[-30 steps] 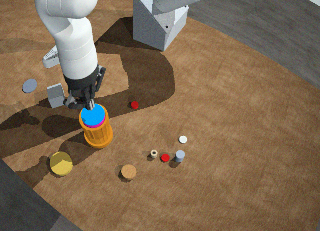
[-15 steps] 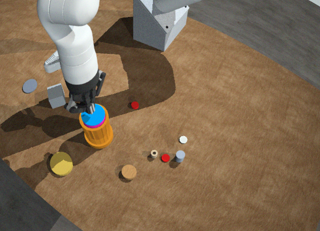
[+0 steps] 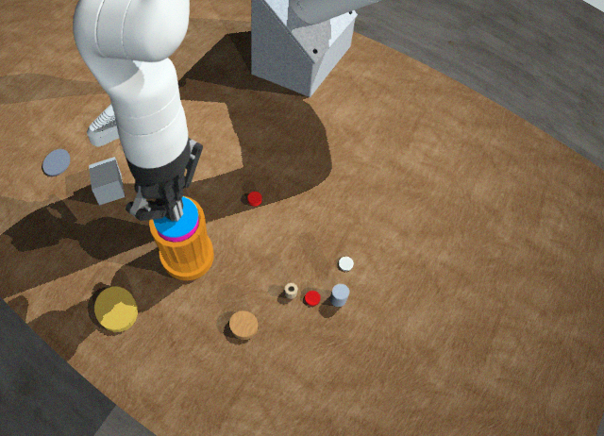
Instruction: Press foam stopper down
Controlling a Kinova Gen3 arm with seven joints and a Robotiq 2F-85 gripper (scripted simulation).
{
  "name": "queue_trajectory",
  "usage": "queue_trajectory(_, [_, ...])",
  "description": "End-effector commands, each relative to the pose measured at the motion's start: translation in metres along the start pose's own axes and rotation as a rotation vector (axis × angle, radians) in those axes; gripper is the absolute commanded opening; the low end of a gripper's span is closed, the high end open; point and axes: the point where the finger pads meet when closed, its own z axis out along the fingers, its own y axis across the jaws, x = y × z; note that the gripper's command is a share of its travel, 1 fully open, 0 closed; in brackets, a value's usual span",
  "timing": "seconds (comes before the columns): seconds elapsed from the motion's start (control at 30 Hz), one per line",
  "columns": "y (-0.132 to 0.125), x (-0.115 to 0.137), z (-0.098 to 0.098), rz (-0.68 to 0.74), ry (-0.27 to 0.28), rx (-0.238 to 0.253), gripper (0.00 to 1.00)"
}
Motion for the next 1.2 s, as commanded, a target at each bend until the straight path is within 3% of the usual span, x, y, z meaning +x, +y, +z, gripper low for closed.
queue_trajectory(0.0, [-0.0005, 0.0001, -0.0006, 0.0, 0.001, 0.001, 0.0])
queue_trajectory(1.17, [-0.0005, 0.0001, 0.0081, 0.0, 0.001, 0.001, 0.0])
